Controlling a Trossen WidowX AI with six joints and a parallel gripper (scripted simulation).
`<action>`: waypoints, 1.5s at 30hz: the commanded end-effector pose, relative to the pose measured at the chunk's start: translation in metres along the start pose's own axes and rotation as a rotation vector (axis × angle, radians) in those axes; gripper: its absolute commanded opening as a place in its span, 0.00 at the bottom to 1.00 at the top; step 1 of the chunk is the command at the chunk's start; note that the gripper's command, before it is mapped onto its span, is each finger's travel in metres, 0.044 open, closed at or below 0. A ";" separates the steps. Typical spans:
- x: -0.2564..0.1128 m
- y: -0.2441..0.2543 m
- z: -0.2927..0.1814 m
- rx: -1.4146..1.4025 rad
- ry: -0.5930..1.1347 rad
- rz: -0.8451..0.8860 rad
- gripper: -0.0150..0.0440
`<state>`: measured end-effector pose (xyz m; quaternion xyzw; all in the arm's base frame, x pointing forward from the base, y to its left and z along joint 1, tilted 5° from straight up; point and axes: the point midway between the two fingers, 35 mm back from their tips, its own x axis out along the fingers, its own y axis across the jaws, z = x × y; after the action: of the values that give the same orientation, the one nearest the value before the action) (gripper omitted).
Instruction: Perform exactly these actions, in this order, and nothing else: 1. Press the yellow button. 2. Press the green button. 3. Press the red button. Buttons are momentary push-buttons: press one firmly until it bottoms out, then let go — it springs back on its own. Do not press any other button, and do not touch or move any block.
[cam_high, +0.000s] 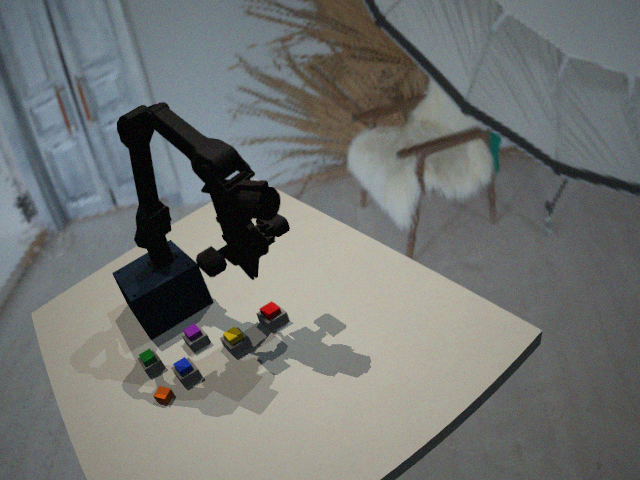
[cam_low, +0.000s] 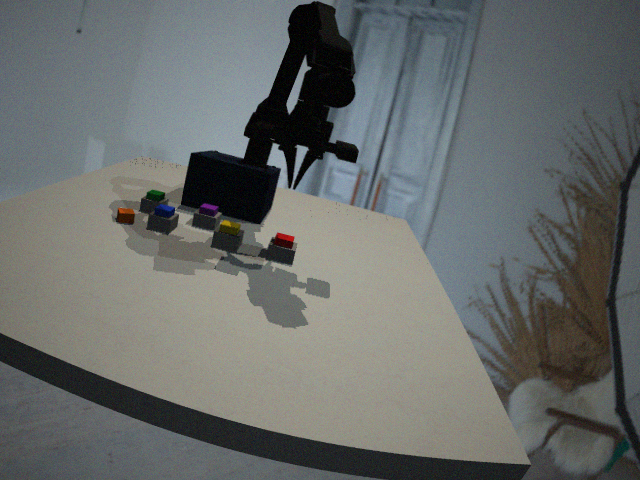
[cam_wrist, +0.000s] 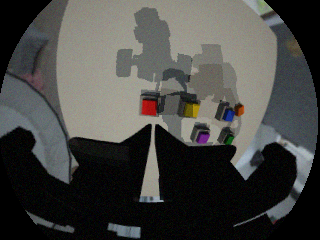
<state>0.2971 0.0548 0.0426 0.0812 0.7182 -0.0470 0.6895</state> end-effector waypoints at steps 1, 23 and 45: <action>0.000 0.009 0.000 0.021 0.002 0.002 0.29; 0.079 0.009 0.000 0.021 0.003 0.002 0.29; 0.095 0.009 -0.001 0.021 0.003 0.002 0.29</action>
<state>0.2976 0.0683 -0.0496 0.0876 0.7150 -0.0530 0.6916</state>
